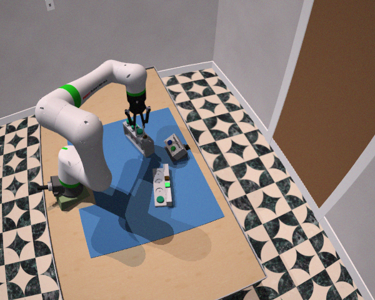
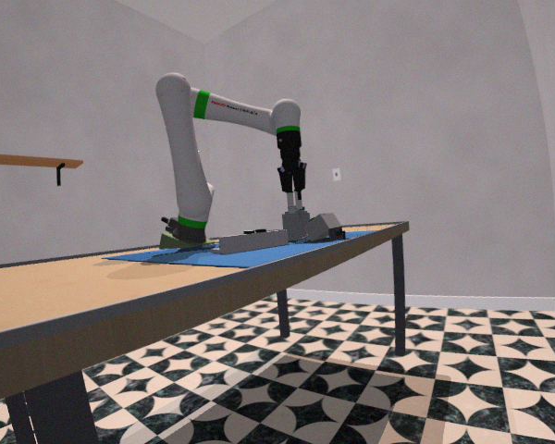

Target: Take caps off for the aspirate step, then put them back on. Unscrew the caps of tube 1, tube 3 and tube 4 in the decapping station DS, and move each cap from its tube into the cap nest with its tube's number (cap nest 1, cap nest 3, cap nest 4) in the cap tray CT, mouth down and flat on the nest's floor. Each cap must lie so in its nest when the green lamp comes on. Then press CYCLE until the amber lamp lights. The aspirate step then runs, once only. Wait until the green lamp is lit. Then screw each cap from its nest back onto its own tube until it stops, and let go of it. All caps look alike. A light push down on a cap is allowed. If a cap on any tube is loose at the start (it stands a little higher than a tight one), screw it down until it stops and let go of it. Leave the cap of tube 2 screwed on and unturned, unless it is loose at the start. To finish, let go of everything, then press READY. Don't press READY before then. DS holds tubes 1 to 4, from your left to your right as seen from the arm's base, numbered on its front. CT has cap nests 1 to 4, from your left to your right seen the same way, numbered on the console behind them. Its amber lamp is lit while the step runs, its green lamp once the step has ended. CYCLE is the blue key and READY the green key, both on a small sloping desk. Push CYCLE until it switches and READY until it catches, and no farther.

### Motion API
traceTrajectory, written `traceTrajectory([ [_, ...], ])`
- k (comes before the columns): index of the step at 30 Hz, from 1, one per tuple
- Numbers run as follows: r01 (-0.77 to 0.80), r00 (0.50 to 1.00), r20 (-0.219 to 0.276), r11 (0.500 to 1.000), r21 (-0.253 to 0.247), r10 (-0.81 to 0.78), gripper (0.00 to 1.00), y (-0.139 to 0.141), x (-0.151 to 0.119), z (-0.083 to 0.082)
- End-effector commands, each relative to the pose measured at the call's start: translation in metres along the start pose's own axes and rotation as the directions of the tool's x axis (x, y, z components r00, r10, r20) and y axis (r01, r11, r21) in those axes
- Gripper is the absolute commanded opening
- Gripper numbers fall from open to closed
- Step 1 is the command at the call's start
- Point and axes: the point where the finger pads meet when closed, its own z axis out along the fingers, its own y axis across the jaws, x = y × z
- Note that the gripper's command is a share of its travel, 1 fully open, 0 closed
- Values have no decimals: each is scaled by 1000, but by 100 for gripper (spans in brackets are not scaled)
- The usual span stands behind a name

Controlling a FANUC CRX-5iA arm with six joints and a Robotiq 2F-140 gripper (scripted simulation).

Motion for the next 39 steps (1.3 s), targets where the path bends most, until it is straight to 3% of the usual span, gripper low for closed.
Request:
traceTrajectory([
  [1, -22, 1000, -12, 1000, 13, 22, 0, 0, 0, 0],
  [2, -22, 1000, -12, 1000, 13, 22, 35, 0, 0, 0],
  [14, -22, 1000, -12, 1000, 13, 22, 35, 0, 0, 0],
  [17, 226, 974, -15, 974, 10, -226, 35, 0, 0, 0],
  [22, 306, 952, -16, 952, 9, -306, 35, 0, 0, 0],
  [24, 460, 888, -17, 888, 6, -460, 35, 0, 0, 0],
  [25, 460, 888, -17, 888, 6, -460, 35, 0, 0, 0],
  [26, 532, 846, -18, 846, 4, -532, 35, 0, 0, 0],
  [27, 532, 846, -18, 846, 4, -532, 35, 0, 0, 0],
  [28, 600, 800, -18, 800, 3, -600, 35, 0, 0, 0],
  [29, 601, 799, -18, 799, 3, -601, 35, 0, 0, 0],
  [30, 662, 750, -18, 750, 2, -662, 35, 0, 0, 0],
  [31, 665, 746, -18, 746, 2, -665, 35, 0, 0, 0],
  [32, 720, 694, -19, 694, 0, -720, 35, 0, 0, 0],
  [33, 725, 688, -18, 688, 0, -725, 35, 0, 0, 0],
  [34, 774, 634, -19, 634, -1, -773, 35, 0, 0, 0],
  [35, 780, 626, -18, 626, -2, -780, 35, 0, 0, 0],
  [37, 844, 535, -20, 536, -3, -844, 35, 0, 0, 0],
  [39, 844, 535, -20, 536, -3, -844, 35, 0, 0, 0],
])
